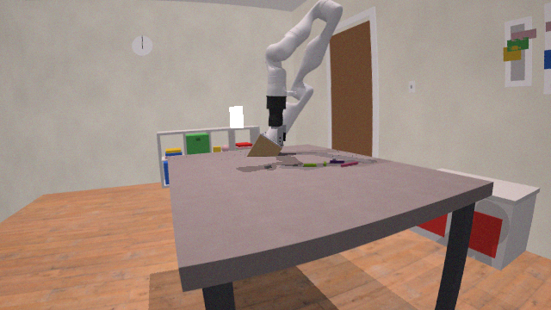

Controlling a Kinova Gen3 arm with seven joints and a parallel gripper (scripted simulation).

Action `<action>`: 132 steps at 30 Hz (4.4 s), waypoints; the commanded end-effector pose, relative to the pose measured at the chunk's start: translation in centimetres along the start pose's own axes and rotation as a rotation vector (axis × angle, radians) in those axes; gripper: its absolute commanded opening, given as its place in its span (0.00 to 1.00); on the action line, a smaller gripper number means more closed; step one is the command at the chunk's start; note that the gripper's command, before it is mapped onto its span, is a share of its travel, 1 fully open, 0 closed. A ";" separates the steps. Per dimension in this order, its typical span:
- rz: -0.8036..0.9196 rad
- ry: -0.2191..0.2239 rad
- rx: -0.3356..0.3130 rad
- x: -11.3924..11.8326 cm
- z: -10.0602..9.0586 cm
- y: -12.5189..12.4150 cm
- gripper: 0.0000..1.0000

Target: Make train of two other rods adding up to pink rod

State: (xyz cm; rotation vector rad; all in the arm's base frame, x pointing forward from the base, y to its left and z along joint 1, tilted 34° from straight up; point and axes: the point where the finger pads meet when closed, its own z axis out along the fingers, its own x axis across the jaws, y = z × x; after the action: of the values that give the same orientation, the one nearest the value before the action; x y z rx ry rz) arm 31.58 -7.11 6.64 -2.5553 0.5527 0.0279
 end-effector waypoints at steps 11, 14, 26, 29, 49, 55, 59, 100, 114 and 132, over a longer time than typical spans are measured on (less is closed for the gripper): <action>-0.348 0.016 0.019 0.9 1.1 1.9 1.00; -0.448 0.023 0.022 1.1 1.3 2.3 1.00; -0.734 0.051 0.029 2.1 2.0 3.4 1.00; -0.804 0.059 0.030 2.3 2.2 3.7 1.00; -1.059 0.097 0.028 3.5 2.7 4.8 1.00; -1.080 0.101 0.027 3.6 2.8 4.9 1.00; -1.092 0.103 0.027 3.6 2.8 4.9 1.00; -1.097 0.104 0.026 3.7 2.8 4.9 0.54; -1.097 0.104 0.026 3.7 3.1 4.9 0.54; -1.097 0.104 0.026 3.8 4.9 4.8 0.54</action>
State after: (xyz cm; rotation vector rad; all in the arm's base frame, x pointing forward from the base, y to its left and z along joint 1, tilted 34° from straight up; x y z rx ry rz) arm 33.72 -10.11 -0.13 -2.5021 -0.8417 -0.4881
